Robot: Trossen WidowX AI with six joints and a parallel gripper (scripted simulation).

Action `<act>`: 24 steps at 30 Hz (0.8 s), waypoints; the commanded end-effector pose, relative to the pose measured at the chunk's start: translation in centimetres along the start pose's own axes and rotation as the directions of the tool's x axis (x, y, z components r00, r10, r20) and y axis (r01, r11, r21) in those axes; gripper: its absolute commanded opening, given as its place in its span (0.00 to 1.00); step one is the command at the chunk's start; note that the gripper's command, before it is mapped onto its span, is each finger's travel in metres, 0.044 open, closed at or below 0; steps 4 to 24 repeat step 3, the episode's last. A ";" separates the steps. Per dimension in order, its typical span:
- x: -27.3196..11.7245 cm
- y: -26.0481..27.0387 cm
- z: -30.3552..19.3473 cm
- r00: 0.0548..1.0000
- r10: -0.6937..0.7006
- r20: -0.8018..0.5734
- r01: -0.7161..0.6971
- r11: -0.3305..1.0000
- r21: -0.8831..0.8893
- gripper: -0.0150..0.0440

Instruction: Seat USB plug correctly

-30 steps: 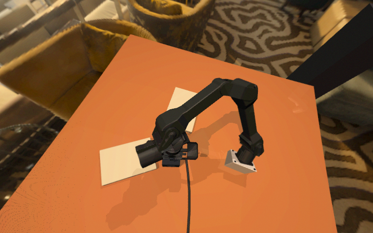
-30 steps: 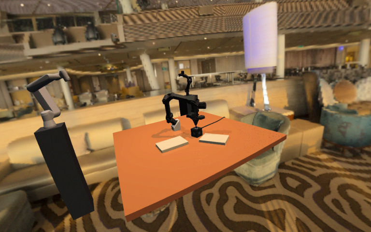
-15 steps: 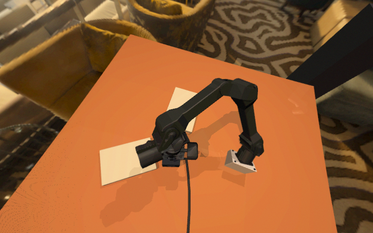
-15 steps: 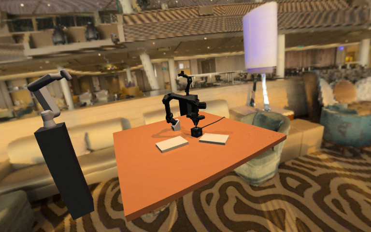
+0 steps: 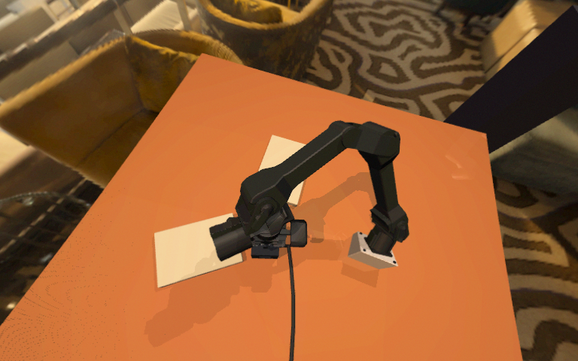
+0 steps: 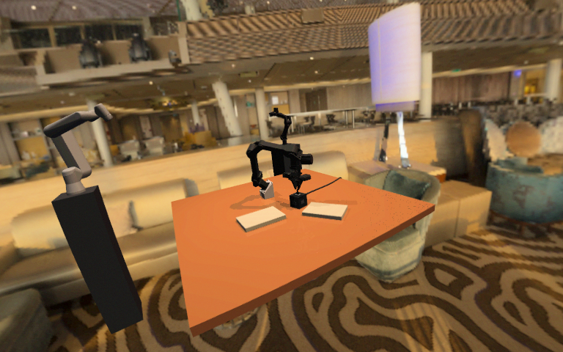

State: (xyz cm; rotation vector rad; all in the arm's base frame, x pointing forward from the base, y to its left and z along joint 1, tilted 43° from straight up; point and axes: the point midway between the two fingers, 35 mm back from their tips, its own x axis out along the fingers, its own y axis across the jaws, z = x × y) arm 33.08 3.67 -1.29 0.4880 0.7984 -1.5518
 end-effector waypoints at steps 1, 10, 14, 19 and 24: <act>-0.5 0.0 0.0 1.000 0.000 -0.004 0.000 1.000 0.004 0.42; -0.7 0.0 0.0 1.000 0.000 -0.004 0.000 1.000 0.004 0.42; -0.7 0.0 0.0 1.000 0.000 -0.004 0.000 1.000 0.004 0.42; -0.7 0.0 0.0 1.000 0.000 -0.004 0.000 1.000 0.004 0.42; -0.7 0.0 0.0 1.000 0.000 -0.004 0.000 1.000 0.004 0.42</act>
